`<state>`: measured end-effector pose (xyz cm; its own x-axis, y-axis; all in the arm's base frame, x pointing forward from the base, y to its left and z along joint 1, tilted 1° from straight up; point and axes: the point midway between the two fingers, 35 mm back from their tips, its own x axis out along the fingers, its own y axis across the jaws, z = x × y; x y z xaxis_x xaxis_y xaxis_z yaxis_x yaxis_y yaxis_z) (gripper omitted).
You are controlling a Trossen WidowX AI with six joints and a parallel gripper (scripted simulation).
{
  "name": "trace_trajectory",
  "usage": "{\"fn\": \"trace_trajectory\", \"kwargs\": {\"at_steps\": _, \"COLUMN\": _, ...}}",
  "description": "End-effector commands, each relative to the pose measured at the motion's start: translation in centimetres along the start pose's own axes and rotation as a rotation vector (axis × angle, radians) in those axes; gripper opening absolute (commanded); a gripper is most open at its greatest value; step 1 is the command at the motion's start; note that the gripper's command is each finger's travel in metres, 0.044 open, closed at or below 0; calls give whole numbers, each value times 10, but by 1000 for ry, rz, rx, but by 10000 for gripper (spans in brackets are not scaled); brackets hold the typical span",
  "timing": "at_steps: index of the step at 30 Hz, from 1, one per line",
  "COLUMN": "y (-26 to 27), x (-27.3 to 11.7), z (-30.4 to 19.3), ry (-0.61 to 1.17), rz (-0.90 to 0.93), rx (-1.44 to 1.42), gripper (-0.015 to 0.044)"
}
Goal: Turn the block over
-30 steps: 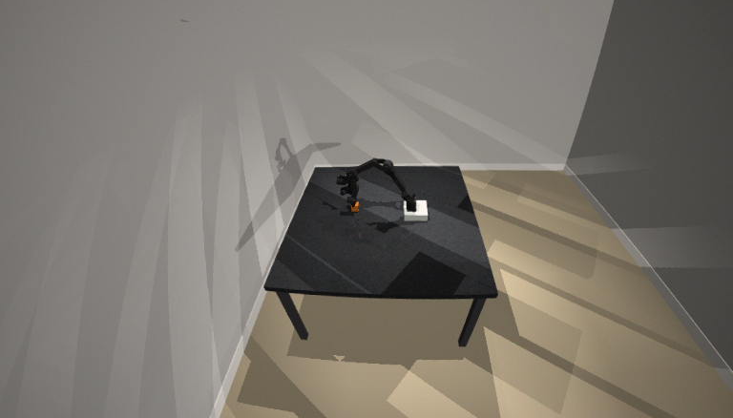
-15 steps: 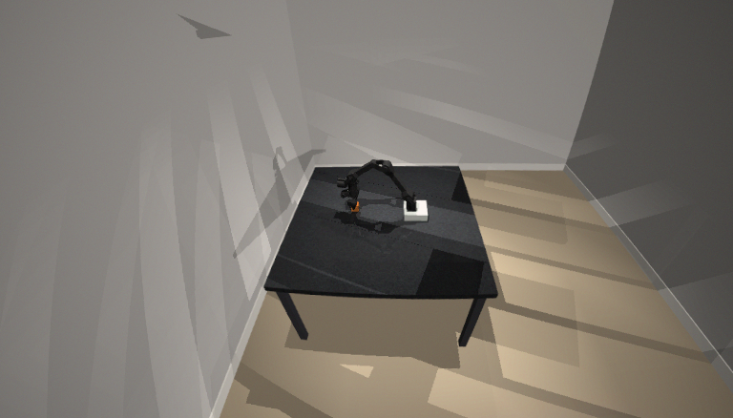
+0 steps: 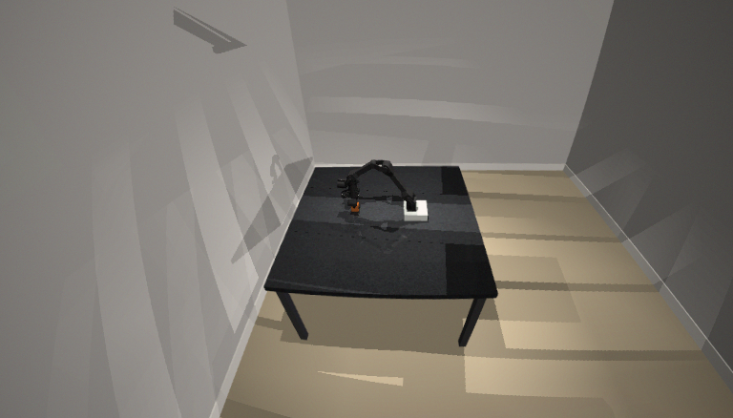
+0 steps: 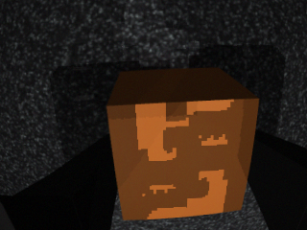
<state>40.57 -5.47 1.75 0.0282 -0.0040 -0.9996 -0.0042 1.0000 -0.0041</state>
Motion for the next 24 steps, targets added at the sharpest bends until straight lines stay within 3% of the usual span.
{"fn": "trace_trajectory", "kwargs": {"at_steps": 1, "y": 0, "x": 4, "z": -2, "ry": 10, "rz": -1, "rx": 4, "gripper": 183}}
{"fn": "trace_trajectory", "kwargs": {"at_steps": 13, "y": 0, "x": 4, "z": -2, "ry": 10, "rz": -1, "rx": 4, "gripper": 103}}
{"fn": "trace_trajectory", "kwargs": {"at_steps": 17, "y": 0, "x": -15, "z": -1, "ry": 10, "rz": -1, "rx": 4, "gripper": 0}}
{"fn": "trace_trajectory", "kwargs": {"at_steps": 24, "y": 0, "x": -26, "z": -1, "ry": 7, "rz": -1, "rx": 4, "gripper": 0}}
